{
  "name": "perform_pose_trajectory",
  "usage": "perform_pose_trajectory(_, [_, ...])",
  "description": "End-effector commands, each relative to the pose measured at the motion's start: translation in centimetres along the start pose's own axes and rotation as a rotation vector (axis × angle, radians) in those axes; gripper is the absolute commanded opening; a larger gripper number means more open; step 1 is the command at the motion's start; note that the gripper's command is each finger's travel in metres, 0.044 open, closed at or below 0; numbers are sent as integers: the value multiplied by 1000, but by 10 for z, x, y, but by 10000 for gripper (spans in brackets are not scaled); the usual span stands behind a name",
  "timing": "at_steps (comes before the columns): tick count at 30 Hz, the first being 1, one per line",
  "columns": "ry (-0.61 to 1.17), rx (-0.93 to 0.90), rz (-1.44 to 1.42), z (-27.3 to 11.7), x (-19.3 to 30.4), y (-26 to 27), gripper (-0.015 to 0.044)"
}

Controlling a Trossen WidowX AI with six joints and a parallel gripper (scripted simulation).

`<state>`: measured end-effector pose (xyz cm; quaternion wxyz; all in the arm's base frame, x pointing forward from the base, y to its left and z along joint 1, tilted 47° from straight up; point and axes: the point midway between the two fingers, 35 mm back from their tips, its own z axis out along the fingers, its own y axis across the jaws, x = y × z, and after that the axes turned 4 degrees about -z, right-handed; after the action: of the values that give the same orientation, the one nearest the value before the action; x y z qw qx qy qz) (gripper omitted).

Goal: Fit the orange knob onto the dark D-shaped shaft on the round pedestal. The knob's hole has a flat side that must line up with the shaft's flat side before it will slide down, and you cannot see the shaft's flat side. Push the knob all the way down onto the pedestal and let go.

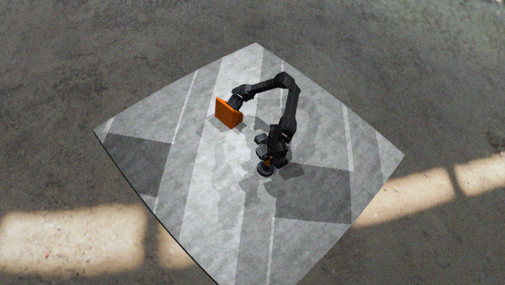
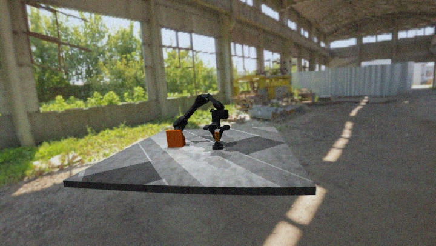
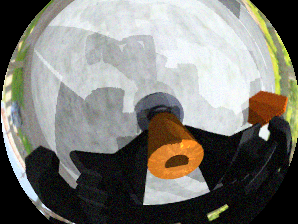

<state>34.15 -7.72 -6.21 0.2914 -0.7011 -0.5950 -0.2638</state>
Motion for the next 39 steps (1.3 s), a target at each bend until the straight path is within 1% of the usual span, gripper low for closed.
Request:
perform_pose_trajectory(1, [1,-2,5,1,0,1,0])
perform_pose_trajectory(17, [0,-2,5,-4,0,1,0])
perform_pose_trajectory(25, [1,-2,214,-2,0,1,0])
perform_pose_trajectory(39, [1,-2,214,0,0,1,0])
